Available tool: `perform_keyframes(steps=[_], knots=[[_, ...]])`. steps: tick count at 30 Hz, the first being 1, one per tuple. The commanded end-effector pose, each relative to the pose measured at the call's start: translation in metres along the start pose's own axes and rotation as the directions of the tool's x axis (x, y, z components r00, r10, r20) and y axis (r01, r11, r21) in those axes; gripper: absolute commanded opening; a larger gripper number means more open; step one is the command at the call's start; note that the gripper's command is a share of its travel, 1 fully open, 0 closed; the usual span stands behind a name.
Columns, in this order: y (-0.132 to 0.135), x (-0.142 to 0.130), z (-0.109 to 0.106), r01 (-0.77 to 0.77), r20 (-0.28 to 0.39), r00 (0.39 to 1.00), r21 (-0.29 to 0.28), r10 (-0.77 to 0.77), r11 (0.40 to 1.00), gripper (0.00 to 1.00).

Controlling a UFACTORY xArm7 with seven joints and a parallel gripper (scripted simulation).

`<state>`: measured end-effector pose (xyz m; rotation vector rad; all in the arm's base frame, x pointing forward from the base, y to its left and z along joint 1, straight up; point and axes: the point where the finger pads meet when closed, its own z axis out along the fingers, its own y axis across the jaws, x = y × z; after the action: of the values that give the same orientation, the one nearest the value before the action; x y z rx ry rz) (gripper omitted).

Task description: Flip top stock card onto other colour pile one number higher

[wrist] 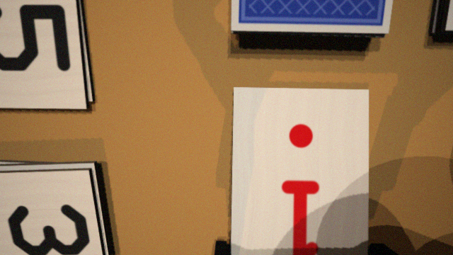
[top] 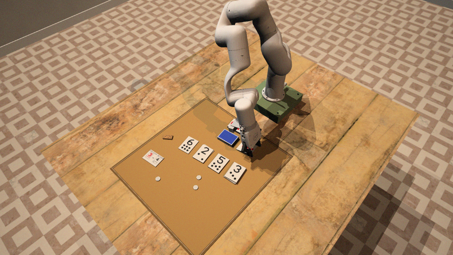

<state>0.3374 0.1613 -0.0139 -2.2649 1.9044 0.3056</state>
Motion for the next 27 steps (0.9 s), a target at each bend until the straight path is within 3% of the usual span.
perform_keyframes(steps=[1,27], knots=[[-0.001,-0.001,0.004,0.000,-0.044,0.999,0.003,0.000,1.000,0.74],[-0.001,-0.003,0.021,0.000,-0.239,0.971,0.001,0.001,1.000,0.74]])
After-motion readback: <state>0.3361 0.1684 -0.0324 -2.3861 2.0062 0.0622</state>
